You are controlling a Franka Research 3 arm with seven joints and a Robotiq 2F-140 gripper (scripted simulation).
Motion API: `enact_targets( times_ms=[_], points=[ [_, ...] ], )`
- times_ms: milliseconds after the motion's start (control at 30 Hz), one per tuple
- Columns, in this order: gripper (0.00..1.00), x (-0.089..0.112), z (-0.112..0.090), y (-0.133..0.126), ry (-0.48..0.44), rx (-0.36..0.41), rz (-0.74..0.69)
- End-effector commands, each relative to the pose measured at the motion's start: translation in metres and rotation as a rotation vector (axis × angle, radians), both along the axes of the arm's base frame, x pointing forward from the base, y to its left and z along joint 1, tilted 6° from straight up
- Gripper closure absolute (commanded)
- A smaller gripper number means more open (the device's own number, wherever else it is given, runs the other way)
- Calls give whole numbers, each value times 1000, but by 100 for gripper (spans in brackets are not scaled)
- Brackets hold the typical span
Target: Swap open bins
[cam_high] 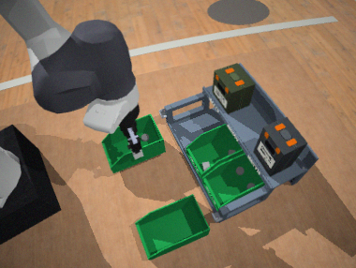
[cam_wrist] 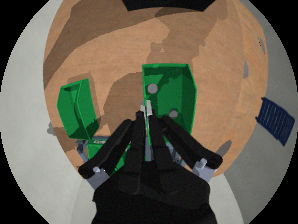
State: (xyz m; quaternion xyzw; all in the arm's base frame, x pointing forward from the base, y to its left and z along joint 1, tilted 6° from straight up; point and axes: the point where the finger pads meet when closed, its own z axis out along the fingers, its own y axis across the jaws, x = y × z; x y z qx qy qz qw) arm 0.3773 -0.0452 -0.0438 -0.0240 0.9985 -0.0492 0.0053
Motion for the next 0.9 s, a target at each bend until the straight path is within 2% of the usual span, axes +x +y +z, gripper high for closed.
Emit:
enact_targets(
  times_ms=[0,500,800,867],
  points=[
    [100,4,1,0,-7,0,-16],
    [100,4,1,0,-7,0,-16],
    [100,39,1,1,-7,0,-16],
    [100,39,1,1,-7,0,-16]
  ],
)
